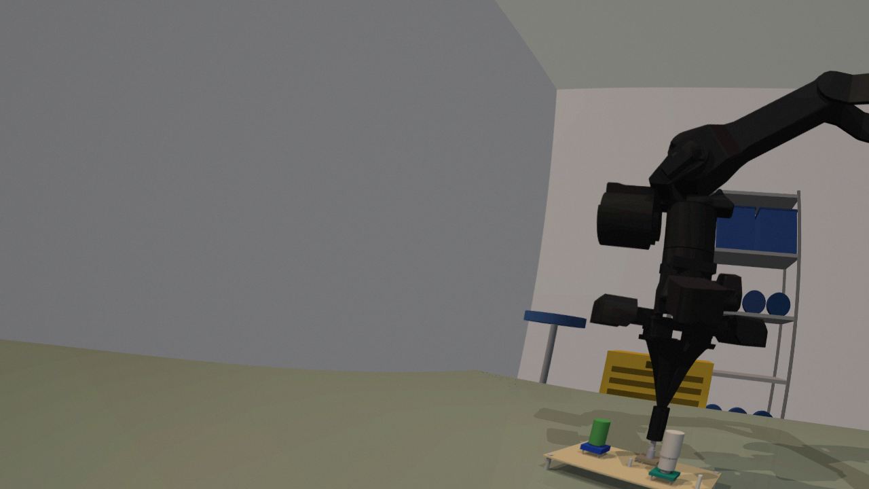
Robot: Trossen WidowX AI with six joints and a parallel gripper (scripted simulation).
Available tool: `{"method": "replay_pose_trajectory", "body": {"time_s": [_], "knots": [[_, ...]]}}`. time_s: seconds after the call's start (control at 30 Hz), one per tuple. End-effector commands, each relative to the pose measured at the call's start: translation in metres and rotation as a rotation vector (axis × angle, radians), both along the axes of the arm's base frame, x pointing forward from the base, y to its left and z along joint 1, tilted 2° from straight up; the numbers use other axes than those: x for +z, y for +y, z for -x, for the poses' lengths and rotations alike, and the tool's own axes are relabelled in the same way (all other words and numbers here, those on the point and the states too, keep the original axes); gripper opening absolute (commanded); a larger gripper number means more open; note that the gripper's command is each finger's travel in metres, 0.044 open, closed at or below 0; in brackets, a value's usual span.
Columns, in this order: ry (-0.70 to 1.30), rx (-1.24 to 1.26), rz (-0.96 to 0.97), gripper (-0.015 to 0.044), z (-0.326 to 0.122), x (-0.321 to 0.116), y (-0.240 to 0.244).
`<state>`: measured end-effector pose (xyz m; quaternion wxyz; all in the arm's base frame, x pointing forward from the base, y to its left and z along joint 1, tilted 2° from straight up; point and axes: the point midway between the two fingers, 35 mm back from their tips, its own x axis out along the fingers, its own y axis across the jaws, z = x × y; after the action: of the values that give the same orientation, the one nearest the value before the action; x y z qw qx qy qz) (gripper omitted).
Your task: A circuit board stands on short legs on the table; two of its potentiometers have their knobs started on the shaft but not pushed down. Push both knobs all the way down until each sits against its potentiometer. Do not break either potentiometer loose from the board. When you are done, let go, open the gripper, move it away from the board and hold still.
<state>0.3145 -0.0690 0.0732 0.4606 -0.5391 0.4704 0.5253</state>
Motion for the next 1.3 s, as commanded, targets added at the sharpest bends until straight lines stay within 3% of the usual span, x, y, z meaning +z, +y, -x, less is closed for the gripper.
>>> {"method": "replay_pose_trajectory", "body": {"time_s": [0.0,1.27], "knots": [[0.008,0.002,0.0,0.0,-0.0018,-0.0127,-0.0011],[0.008,0.002,0.0,0.0,-0.0017,-0.0203,-0.0013]]}}
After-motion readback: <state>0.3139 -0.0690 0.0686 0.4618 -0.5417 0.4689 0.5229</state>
